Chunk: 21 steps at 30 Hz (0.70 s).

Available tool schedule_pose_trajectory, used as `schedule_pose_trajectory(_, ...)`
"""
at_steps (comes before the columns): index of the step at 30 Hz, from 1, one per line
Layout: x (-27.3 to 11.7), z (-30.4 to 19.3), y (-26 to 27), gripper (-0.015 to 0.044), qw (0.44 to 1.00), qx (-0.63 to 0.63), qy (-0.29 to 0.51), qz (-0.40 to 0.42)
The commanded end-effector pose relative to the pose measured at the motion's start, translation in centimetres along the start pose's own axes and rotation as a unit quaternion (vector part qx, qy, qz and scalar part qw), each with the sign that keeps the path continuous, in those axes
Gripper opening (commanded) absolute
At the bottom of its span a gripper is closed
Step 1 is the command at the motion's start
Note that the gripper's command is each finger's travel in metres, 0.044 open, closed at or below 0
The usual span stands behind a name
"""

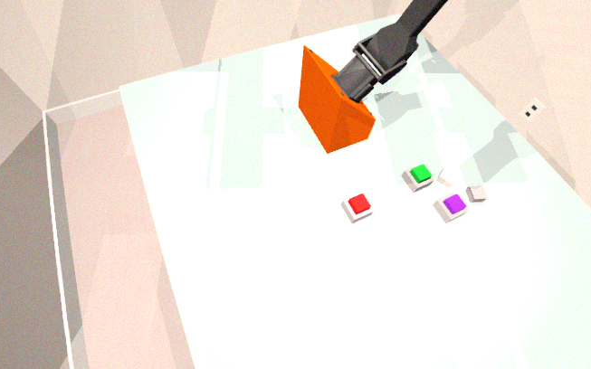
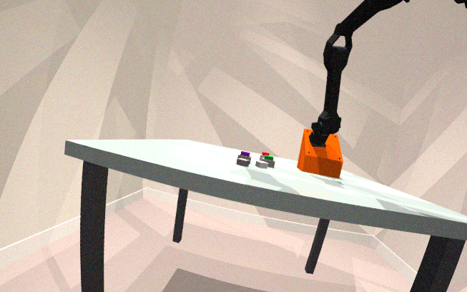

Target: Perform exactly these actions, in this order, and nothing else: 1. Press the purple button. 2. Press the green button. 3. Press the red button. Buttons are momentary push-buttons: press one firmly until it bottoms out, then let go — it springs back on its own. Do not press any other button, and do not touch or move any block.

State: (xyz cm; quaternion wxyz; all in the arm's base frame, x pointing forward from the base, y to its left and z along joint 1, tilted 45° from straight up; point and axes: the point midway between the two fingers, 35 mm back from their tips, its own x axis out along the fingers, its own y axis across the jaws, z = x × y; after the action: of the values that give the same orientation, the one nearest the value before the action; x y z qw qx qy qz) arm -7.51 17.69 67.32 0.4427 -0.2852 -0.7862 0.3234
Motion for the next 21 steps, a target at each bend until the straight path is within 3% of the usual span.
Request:
schedule_pose_trajectory(1,0.1,-0.1,0.3,0.04,1.0,0.001,0.003,0.004)
schedule_pose_trajectory(11,-0.7,-7.2,15.3,0.04,0.962,0.124,0.134,0.202)
schedule_pose_trajectory(21,-9.7,-14.7,28.9,0.04,0.829,0.322,0.31,0.335)
